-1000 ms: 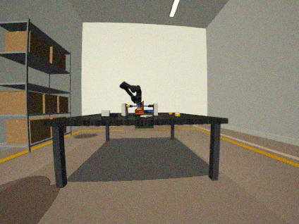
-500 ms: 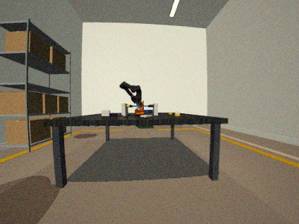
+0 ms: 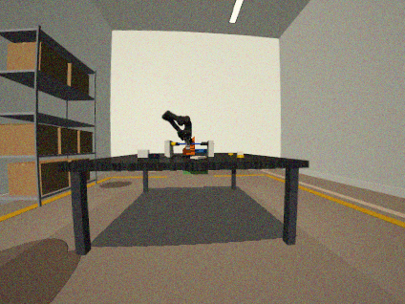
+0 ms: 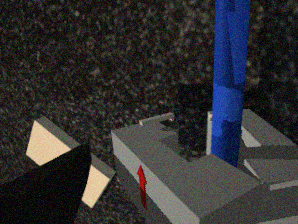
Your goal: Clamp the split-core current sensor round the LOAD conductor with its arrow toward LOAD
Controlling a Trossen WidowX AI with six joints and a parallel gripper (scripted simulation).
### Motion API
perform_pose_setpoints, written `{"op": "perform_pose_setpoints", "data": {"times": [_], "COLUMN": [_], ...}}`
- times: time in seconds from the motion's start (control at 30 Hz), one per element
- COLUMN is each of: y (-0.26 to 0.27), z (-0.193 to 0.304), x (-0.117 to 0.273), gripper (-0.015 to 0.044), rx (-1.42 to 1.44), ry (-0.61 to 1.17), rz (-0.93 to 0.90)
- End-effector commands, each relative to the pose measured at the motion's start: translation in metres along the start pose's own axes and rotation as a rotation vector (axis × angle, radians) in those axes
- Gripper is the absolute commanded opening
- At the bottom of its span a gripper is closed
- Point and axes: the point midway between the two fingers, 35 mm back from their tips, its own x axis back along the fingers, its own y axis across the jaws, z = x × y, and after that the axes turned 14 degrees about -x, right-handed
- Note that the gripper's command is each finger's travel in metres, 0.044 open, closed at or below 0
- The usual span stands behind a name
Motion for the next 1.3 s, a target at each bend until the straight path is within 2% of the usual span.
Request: {"op": "perform_pose_setpoints", "data": {"times": [0.0,0.9,1.27], "y": [0.0039,0.0039,0.0], "z": [0.0013,0.0013,0.0], "x": [0.0029,0.0029,0.0], "gripper": [0.044,0.044,0.0367], "rx": [-0.006,-0.006,0.0], "ry": [0.001,0.001,0.0], "rz": [-0.012,-0.012,0.0]}}
